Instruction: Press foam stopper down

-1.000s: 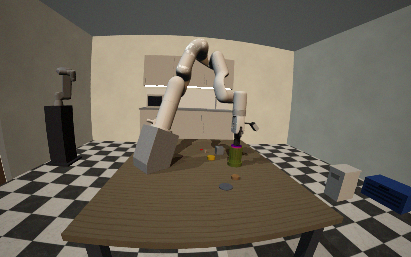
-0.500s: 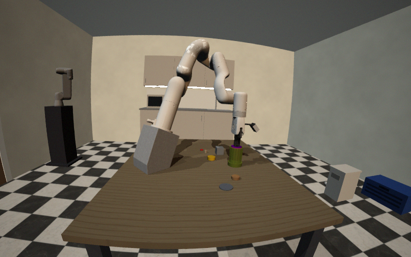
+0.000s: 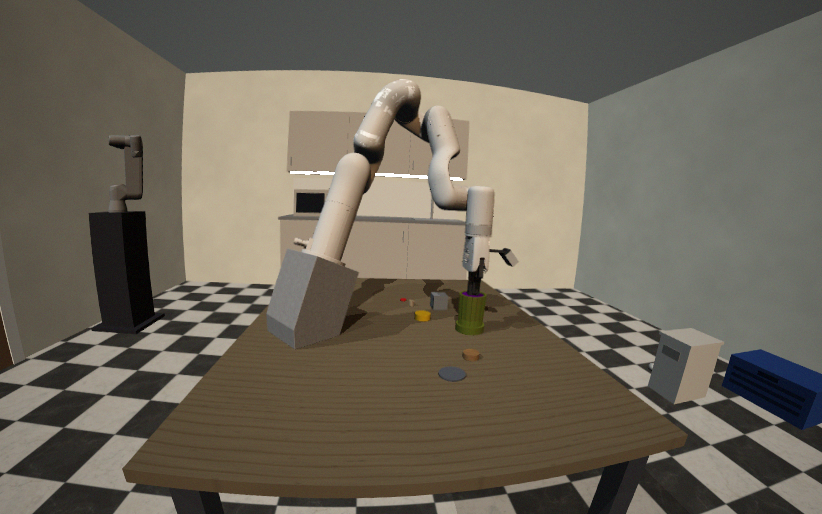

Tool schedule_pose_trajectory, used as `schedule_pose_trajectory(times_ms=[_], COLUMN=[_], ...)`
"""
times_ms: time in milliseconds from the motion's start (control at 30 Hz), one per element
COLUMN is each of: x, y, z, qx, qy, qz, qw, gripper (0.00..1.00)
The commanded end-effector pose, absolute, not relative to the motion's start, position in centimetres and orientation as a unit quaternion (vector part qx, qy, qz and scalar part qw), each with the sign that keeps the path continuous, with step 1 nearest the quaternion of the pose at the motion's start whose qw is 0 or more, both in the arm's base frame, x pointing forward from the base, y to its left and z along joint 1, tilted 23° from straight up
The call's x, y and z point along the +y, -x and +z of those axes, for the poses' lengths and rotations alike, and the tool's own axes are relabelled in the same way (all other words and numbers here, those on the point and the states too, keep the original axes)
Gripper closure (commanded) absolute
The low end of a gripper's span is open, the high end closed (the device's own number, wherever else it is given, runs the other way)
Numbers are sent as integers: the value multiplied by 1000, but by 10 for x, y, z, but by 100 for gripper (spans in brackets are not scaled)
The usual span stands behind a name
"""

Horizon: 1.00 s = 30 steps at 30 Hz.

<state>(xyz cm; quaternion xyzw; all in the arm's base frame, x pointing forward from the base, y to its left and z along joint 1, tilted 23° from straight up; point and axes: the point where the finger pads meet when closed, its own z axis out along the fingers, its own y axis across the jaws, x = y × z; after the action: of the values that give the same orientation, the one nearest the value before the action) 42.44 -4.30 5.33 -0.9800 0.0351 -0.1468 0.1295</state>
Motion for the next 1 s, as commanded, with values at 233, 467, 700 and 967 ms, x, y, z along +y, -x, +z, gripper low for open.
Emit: schedule_pose_trajectory(times_ms=[233,467,700,967], x=[-42,-41,-40,-39], y=[-427,-428,-429,-430], z=[49,45,43,39], qx=[35,35,35,35], qy=[980,980,980,980], qz=[-148,-148,-148,-148], qw=[129,129,129,129], gripper=[100,100,100,100])
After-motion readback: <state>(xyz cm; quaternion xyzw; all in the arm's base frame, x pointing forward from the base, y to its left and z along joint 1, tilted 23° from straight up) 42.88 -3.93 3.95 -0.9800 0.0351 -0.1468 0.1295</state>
